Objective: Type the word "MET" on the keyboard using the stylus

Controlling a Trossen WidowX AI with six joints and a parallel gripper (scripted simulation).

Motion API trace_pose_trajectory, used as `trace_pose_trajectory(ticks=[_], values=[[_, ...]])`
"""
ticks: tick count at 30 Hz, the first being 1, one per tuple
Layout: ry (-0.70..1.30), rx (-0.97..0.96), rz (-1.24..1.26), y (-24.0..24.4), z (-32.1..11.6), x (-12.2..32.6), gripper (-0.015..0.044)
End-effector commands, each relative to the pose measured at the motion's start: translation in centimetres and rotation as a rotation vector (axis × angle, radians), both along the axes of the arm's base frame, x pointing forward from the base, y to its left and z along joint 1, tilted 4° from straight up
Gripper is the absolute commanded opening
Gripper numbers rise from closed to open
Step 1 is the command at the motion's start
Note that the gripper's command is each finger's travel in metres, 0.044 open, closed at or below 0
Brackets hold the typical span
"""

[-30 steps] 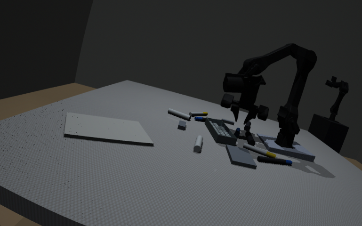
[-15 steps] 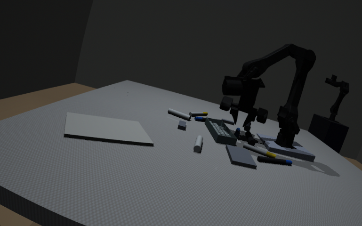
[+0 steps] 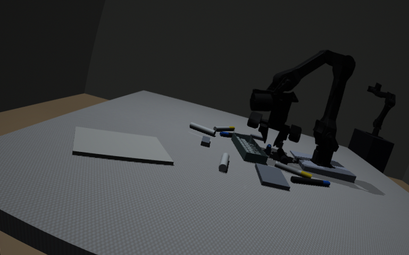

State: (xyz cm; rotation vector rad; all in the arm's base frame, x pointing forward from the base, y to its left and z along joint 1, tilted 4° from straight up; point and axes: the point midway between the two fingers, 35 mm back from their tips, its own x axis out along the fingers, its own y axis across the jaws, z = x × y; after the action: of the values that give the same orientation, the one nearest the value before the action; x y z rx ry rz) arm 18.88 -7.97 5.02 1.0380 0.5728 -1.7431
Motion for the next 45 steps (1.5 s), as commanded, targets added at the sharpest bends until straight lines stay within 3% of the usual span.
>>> trace_pose_trajectory(ticks=[1, 23, 28, 38, 45], values=[[0.013, -0.004, 0.005, -0.1, -0.4, -0.2, 0.015], [0.013, -0.004, 0.005, -0.2, -1.6, -0.2, 0.015], [0.006, 0.0, 0.0, -0.1, -1.5, 0.0, 0.0019], [0.006, 0.0, 0.0, -0.1, -1.4, 0.0, 0.0], [0.006, 0.0, 0.0, 0.1, 1.8, -0.1, 0.0]])
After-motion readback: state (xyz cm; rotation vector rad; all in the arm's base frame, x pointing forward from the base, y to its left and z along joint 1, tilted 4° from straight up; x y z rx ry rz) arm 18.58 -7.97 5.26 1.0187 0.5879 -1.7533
